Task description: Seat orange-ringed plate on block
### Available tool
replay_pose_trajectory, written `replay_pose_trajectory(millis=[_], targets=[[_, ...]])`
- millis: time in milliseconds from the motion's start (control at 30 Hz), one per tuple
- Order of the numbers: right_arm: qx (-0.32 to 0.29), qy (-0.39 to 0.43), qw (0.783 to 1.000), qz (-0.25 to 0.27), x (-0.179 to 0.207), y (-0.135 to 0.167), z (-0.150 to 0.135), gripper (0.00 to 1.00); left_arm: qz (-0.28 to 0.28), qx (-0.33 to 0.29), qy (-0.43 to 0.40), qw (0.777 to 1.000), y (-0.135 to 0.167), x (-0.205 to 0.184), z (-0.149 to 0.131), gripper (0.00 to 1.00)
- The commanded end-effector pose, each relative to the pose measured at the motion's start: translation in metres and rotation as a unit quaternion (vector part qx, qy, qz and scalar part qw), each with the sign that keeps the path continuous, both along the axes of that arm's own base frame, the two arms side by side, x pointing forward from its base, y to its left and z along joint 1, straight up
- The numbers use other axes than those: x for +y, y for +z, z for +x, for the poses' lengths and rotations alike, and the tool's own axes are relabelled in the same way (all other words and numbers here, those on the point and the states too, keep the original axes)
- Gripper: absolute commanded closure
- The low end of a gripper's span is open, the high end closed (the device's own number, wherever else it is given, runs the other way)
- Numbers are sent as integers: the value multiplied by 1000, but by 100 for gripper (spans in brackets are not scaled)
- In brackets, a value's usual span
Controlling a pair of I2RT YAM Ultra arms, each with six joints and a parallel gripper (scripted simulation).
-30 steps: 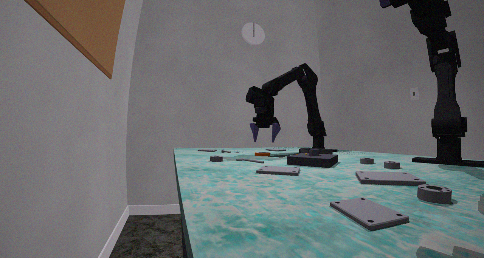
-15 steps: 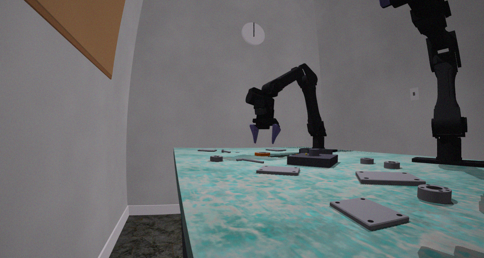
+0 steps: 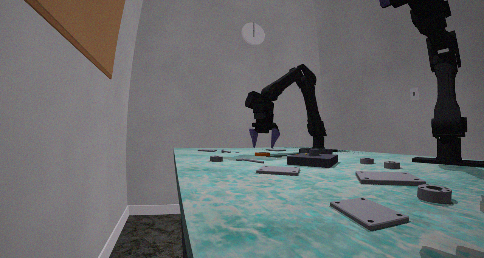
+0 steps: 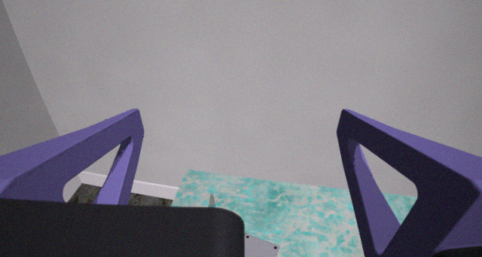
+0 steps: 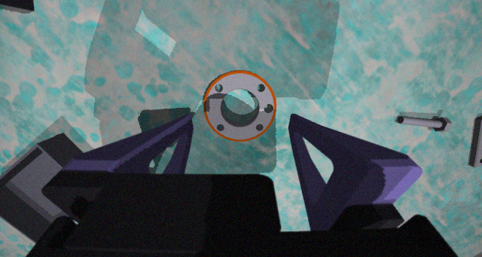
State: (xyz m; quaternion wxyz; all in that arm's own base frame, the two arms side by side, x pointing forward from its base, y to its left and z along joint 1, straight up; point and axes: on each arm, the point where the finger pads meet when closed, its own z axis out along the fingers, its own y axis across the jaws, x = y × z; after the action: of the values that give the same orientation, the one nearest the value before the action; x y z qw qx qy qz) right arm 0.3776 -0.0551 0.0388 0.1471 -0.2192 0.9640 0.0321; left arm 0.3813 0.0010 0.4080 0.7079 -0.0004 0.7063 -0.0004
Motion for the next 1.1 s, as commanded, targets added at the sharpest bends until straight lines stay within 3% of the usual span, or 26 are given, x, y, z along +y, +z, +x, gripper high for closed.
replay_pose_trajectory(millis=[0, 133, 300, 467, 533, 600, 633, 1067], targets=[[-4, 4, 1000, 1, 6, -12, 5, 20, 2, -15, 0, 1000, 12, 0, -6, 0], [-18, 3, 1000, -2, 5, -9, 12, 20, 2, -15, 0, 1000, 12, 0, -6, 0], [-4, 4, 1000, 2, 8, -26, 8, 20, 2, -15, 0, 1000, 12, 0, -6, 0], [-23, -1, 1000, -2, 2, -14, 17, 20, 2, -15, 0, 1000, 12, 0, -6, 0], [6, 6, 1000, 4, 10, -34, 5, 20, 2, -15, 0, 1000, 12, 0, -6, 0], [-25, 1, 1000, -2, 4, -8, 17, 20, 2, -15, 0, 1000, 12, 0, -6, 0], [-43, 0, 999, -6, 1, -2, 26, 100, 2, -15, 0, 1000, 12, 0, -6, 0], [-45, 1, 999, -7, 1, 0, 28, 100, 2, -15, 0, 1000, 12, 0, -6, 0]])
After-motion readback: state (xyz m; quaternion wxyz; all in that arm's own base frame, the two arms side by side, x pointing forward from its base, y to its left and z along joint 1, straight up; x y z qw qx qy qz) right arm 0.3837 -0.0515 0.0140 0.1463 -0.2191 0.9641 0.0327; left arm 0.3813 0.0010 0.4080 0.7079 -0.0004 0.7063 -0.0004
